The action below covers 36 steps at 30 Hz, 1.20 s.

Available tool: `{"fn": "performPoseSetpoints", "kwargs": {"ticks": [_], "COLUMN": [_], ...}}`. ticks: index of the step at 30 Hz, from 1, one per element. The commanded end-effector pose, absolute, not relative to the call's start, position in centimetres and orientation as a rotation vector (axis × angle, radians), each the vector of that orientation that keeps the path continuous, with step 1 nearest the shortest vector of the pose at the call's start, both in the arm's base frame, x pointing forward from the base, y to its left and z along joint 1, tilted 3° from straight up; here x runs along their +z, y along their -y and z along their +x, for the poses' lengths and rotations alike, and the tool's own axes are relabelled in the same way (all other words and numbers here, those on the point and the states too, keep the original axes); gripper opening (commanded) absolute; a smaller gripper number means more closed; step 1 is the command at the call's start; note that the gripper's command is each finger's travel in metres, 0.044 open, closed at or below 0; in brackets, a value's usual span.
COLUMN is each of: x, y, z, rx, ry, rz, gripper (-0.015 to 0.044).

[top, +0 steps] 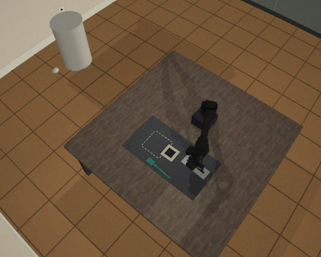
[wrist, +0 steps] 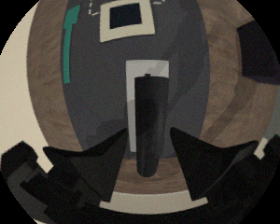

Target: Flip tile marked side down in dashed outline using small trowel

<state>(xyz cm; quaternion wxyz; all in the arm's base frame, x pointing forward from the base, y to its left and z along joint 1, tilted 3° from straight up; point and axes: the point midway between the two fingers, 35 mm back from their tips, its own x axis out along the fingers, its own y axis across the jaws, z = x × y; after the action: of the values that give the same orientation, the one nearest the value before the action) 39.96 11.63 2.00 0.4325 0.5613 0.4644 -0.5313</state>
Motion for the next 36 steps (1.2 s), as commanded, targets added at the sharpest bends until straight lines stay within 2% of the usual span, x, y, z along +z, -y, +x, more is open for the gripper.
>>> {"fn": "performPoseSetpoints", "kwargs": {"ticks": [1,13,18,24,25,28,36], "x": [2.0,2.0,6.3,6.5,6.8,7.6,7.2], "y": [-11.6,-11.6,-11.3,-11.3,-11.3,-11.3,-11.5], "z": [40.0,40.0,39.7,39.7,39.9,39.9,40.1], "rx": [-1.320,-1.320,-1.302,-1.301,-1.294,-1.291,-1.100], "ry": [-1.158,-1.158,-1.170,-1.171,-1.163,-1.164,-1.206], "rz": [1.396,1.396,1.378,1.377,1.390,1.388,1.246], "gripper": [0.0270,0.0270,0.0270,0.0270,0.0296,0.0300,0.0300]}}
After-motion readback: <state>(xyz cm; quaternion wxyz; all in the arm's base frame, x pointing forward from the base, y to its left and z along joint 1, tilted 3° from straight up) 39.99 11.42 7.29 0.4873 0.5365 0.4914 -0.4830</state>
